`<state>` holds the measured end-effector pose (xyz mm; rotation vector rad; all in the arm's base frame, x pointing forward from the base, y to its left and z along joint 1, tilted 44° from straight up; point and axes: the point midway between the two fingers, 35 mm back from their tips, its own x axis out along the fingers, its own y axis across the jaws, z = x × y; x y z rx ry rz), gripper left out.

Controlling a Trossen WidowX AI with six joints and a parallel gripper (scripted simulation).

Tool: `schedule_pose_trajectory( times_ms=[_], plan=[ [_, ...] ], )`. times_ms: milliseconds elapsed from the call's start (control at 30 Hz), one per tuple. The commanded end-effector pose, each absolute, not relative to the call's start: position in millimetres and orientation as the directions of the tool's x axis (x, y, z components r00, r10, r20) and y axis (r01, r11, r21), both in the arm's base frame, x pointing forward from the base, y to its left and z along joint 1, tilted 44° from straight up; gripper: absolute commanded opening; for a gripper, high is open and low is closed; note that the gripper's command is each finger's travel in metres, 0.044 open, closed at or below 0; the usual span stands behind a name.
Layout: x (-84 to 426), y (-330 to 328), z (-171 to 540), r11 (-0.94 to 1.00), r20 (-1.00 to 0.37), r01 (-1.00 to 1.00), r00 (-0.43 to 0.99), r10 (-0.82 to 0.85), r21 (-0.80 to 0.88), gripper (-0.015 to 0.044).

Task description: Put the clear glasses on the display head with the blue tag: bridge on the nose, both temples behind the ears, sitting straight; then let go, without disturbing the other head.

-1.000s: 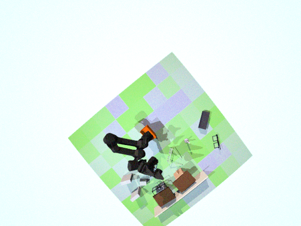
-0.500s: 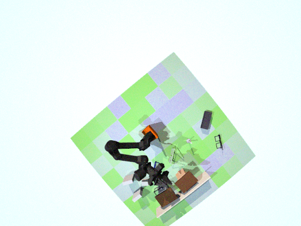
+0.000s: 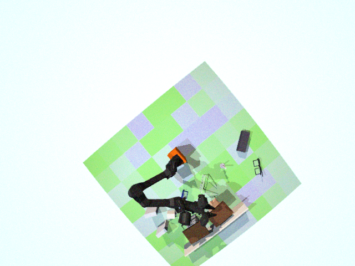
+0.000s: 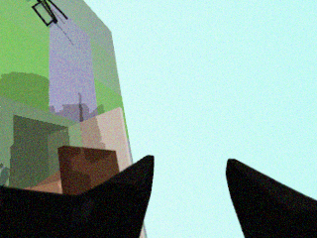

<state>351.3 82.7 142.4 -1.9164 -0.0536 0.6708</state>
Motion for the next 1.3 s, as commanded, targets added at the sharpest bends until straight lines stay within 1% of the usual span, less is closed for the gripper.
schedule_pose_trajectory(
  times_ms=[0,100,200,267,333,400,1000,1100,1267],
  plan=[
    [360.1,52.3,64.6,-0.502,-0.782,-0.676,0.623,0.002,-0.540,0.0200],
    [351.6,35.8,39.0,-0.514,-0.865,-0.790,0.474,-0.164,-0.335,0.0200],
    [338.5,16.5,19.7,-0.511,-0.886,-0.856,0.294,-0.359,-0.077,0.0200],
    [329.5,3.6,13.1,-0.496,-0.853,-0.862,0.179,-0.491,0.105,0.0200],
    [322.5,-8.0,11.5,-0.472,-0.784,-0.836,0.084,-0.615,0.280,0.0200],
    [319.7,-14.4,12.7,-0.451,-0.727,-0.806,0.038,-0.686,0.384,0.0200],
    [314.4,-15.3,12.8,-0.448,-0.718,-0.801,0.032,-0.695,0.398,0.0200],
    [314.4,-15.3,12.8,-0.448,-0.718,-0.801,0.032,-0.695,0.398,0.0121],
    [314.4,-15.3,12.8,-0.448,-0.718,-0.801,0.032,-0.695,0.398,0.0120]
  ],
)
